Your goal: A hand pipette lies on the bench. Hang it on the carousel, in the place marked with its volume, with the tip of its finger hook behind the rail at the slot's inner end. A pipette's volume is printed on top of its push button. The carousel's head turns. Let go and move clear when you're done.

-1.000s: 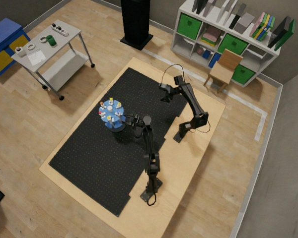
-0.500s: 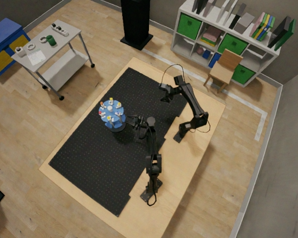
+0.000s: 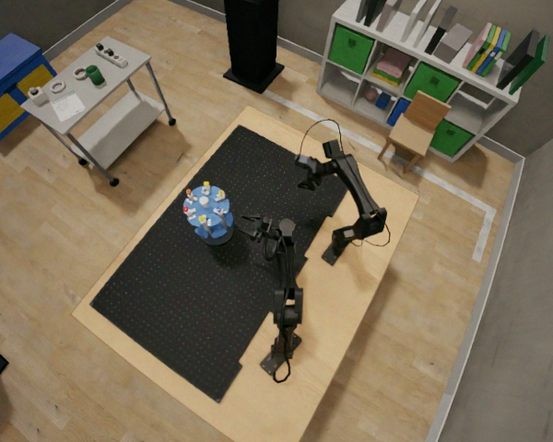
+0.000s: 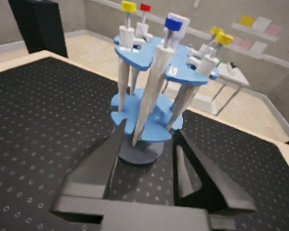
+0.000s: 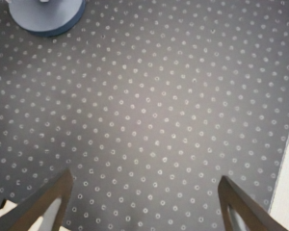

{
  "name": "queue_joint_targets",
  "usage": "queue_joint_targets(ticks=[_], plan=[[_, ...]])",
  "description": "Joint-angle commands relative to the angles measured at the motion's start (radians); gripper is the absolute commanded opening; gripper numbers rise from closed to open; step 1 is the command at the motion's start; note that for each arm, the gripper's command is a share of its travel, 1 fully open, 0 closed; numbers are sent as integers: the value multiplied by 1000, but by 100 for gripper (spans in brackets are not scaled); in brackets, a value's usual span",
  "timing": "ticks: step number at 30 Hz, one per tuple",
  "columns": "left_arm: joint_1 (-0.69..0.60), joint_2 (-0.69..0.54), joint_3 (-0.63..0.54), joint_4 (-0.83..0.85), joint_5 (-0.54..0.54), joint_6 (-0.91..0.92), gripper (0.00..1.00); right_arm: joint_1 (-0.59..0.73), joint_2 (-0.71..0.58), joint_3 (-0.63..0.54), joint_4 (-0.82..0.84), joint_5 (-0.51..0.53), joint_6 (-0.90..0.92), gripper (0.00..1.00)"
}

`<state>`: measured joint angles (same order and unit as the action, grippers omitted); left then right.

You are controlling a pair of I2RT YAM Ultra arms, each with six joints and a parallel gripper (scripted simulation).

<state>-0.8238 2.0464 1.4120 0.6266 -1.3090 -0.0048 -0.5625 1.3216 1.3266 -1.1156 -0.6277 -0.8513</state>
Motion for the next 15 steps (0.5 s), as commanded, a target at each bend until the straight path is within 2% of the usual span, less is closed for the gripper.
queue_joint_targets(ticks=[1,2,4,5,7,15], plan=[[20,-102,-90,-96,38,-71,100,-9,-4,15,13,-20,-5,100],[27,-141,-129,-131,63,-94,100,-9,-4,15,13,-20,-5,100],[27,-141,-129,-131,63,-94,100,-9,-4,15,13,-20,-5,100],[37,-201,-128,-211,109,-142,100,-9,-4,15,13,-20,-5,100],[55,-274,-218,-286,163,-180,100,-9,-4,15,13,-20,-5,100],[174,-588,-337,-656,473,-283,100,-9,-4,15,13,-20,-5,100]])
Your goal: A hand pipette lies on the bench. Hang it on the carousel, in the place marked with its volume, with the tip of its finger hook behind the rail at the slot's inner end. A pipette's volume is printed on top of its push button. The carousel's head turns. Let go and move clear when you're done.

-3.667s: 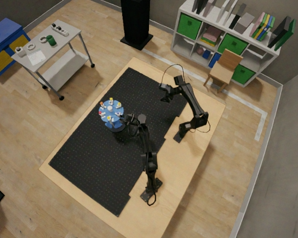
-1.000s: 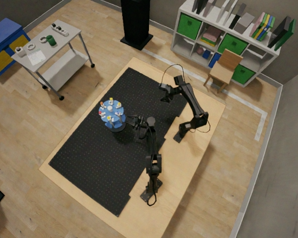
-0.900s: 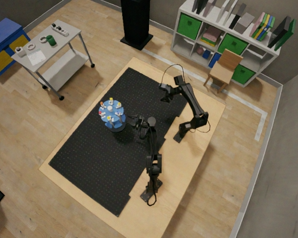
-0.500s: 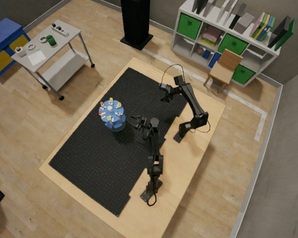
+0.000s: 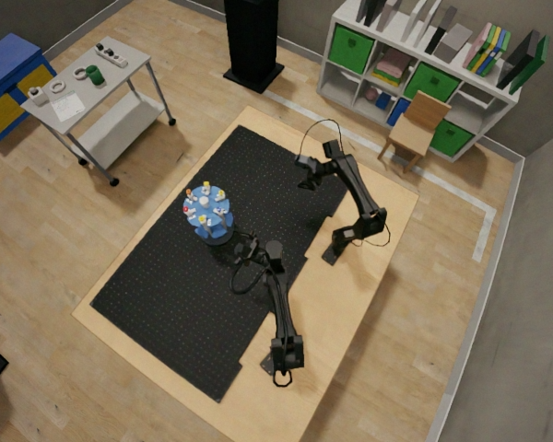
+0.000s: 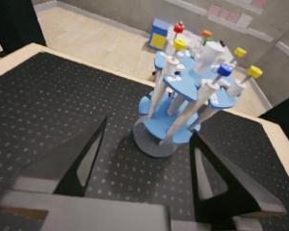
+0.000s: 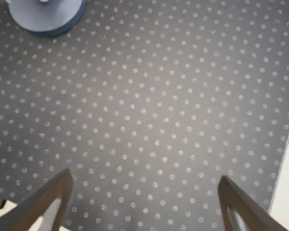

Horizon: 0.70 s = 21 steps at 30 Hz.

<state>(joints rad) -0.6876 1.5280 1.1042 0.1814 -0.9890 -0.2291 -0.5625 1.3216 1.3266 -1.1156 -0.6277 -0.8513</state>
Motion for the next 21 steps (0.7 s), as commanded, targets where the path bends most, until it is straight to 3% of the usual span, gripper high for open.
queue_joint_targets(ticks=[1,4,6,11,21], plan=[[57,-100,-37,-247,190,-63,100,-9,-4,15,13,-20,-5,100],[122,-184,-53,-348,306,-61,100,-9,-4,15,13,-20,-5,100],[122,-184,-53,-348,306,-61,100,-9,-4,15,13,-20,-5,100],[274,-274,-30,-548,567,5,100,-9,-4,15,13,-20,-5,100],[626,-332,76,-866,999,246,100,-9,-4,15,13,-20,-5,100]])
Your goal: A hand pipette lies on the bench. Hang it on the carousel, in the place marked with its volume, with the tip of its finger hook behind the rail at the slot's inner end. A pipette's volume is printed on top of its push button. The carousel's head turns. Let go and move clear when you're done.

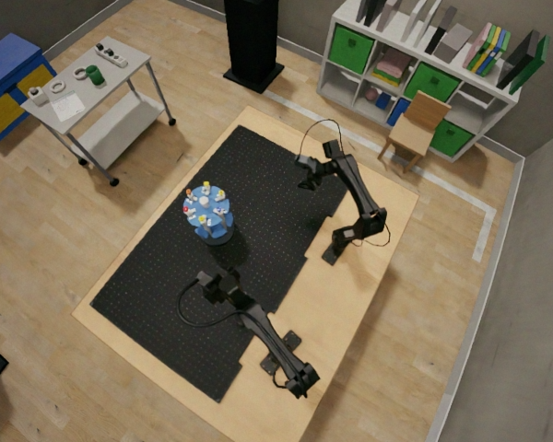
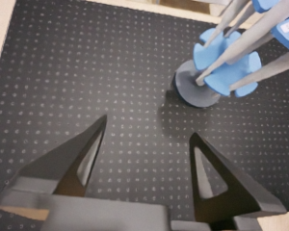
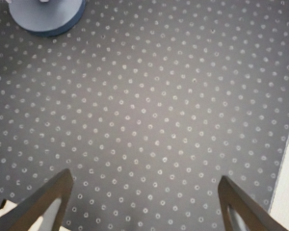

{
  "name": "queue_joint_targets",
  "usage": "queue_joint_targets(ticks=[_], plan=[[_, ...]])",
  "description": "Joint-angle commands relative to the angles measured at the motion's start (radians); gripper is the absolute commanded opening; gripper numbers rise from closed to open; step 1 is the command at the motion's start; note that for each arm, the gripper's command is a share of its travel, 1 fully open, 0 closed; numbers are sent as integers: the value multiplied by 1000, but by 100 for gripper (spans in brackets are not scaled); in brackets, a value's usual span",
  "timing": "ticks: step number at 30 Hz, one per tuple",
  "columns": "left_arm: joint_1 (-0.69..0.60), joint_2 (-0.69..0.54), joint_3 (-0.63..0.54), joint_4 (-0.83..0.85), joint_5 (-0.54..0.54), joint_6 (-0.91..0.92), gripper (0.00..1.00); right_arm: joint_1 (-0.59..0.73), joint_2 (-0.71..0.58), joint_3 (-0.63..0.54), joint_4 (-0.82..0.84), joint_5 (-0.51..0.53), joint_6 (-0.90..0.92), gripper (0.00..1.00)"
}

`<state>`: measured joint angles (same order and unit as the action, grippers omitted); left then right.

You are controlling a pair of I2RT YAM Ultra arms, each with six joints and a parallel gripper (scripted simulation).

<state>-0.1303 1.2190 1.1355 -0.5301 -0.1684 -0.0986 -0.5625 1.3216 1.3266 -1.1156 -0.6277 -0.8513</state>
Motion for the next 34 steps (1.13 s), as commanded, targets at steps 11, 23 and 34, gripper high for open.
queue_joint_targets(ticks=[11,23,34], plan=[[381,-45,81,-300,433,366,100,-9,-4,15,13,-20,-5,100],[738,-10,115,-418,667,659,100,-9,-4,15,13,-20,-5,100],[993,85,192,-547,810,928,100,-9,-4,15,13,-20,-5,100]])
